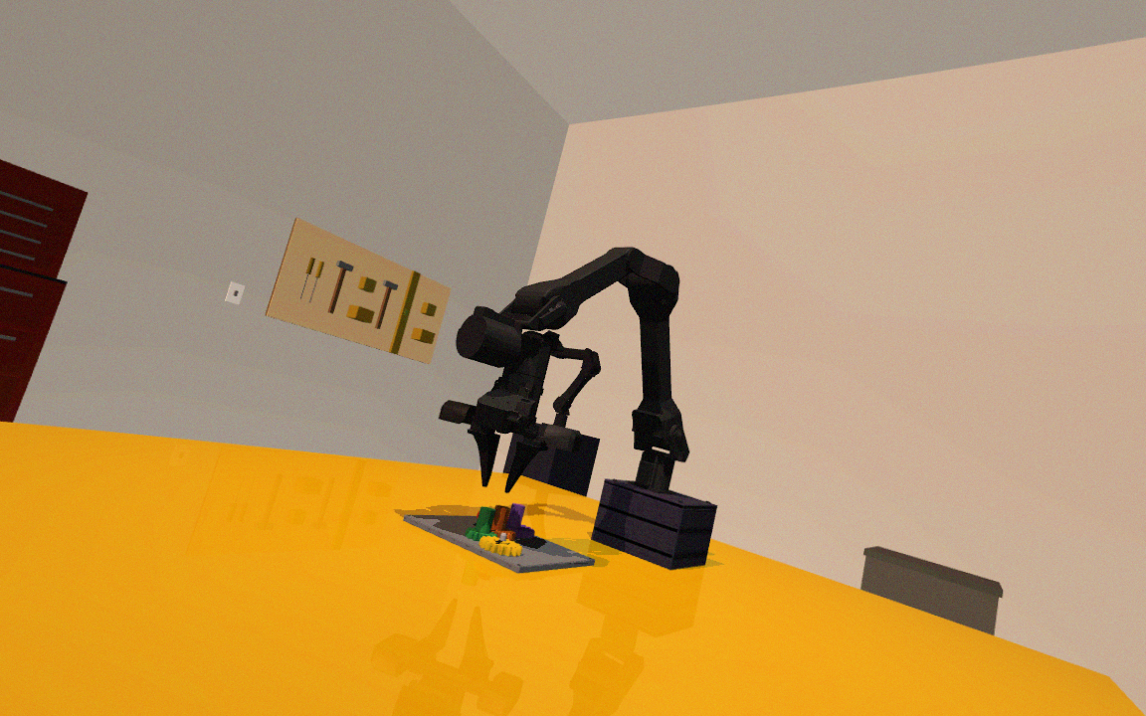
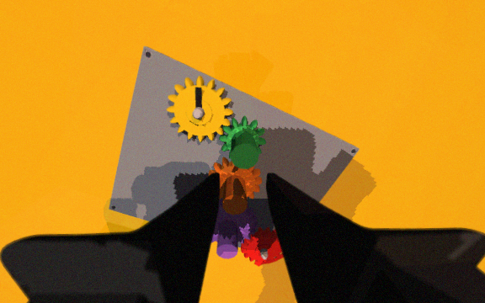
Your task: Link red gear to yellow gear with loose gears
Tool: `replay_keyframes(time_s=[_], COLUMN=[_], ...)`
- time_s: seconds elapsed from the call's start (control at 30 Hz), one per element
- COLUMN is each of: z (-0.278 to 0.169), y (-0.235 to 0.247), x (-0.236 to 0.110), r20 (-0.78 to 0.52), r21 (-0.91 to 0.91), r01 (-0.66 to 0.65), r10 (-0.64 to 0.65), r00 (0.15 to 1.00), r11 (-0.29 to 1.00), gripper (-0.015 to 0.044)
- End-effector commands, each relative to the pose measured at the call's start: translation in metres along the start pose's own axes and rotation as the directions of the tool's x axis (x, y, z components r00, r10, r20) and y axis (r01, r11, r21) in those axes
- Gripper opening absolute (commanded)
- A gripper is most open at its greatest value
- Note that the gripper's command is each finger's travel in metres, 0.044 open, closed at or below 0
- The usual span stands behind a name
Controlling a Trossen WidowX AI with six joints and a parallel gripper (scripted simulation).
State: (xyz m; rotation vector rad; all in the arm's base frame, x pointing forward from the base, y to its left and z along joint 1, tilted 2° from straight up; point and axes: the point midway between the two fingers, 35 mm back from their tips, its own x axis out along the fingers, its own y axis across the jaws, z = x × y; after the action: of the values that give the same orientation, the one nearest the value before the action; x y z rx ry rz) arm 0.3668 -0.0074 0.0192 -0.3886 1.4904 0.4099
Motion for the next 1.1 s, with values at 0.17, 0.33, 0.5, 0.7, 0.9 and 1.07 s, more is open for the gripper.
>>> replay_keyframes(time_s=[0.17,0.33,0.5,0.7,0.9,1.07], z=[-0.002,-0.002,-0.002,-0.002,-0.002,-0.002], y=[0.002,0.002,0.002,0.002,0.002,0.002], x=[-0.056,-0.056,-0.056,-0.056,-0.056,-0.056], r20=[0.007,0.007,0.007,0.007,0.007,0.007], r21=[-0.001,-0.001,-0.001,-0.001,-0.001,-0.001], r01=[0.005,0.005,0.005,0.005,0.005,0.005], r10=[-0.005,-0.005,-0.005,-0.005,-0.005,-0.005], r00=[1.0,1.0,1.0,1.0,1.0,1.0], r11=[1.0,1.0,1.0,1.0,1.0,1.0], gripper=[0.0271,0.0403,0.044,0.044,0.044,0.044])
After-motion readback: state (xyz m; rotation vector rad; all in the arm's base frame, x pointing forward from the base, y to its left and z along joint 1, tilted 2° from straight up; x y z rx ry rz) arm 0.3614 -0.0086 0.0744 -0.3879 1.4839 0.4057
